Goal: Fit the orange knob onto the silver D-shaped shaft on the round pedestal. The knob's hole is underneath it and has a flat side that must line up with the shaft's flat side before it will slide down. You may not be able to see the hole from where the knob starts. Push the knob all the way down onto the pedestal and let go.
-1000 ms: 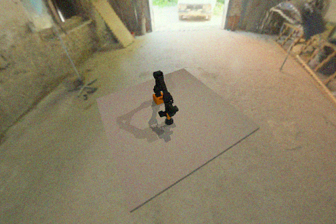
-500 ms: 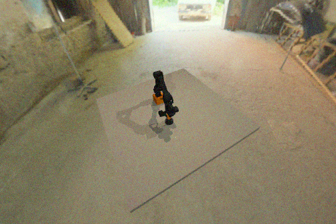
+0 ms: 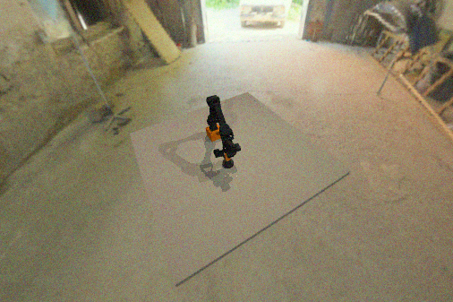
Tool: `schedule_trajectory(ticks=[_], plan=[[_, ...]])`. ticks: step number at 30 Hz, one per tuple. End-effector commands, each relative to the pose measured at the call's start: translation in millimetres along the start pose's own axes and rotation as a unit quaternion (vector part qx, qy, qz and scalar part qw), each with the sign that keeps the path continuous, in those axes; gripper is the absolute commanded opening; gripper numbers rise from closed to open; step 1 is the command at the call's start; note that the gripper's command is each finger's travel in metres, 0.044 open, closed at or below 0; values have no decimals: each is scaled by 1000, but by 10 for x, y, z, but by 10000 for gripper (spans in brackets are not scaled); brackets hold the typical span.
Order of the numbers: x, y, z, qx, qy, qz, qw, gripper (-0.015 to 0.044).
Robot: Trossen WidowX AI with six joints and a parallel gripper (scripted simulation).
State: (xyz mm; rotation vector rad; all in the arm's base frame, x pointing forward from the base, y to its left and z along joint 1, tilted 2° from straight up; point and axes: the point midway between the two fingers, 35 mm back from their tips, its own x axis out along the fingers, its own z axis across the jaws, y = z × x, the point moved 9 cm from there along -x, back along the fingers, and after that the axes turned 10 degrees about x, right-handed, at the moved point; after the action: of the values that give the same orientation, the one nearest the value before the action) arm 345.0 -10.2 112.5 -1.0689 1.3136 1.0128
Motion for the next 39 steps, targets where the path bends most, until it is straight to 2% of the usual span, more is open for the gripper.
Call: schedule_trajectory(ticks=[1, 10, 17, 39], plan=[[3, -4, -1, 2, 1, -2, 1000, 0], [-50, 1, 3, 7, 1, -2, 1000, 0], [-63, -19, 6, 107, 1, -2, 994, 0], [9, 3, 0, 107, 1, -2, 994, 0]])
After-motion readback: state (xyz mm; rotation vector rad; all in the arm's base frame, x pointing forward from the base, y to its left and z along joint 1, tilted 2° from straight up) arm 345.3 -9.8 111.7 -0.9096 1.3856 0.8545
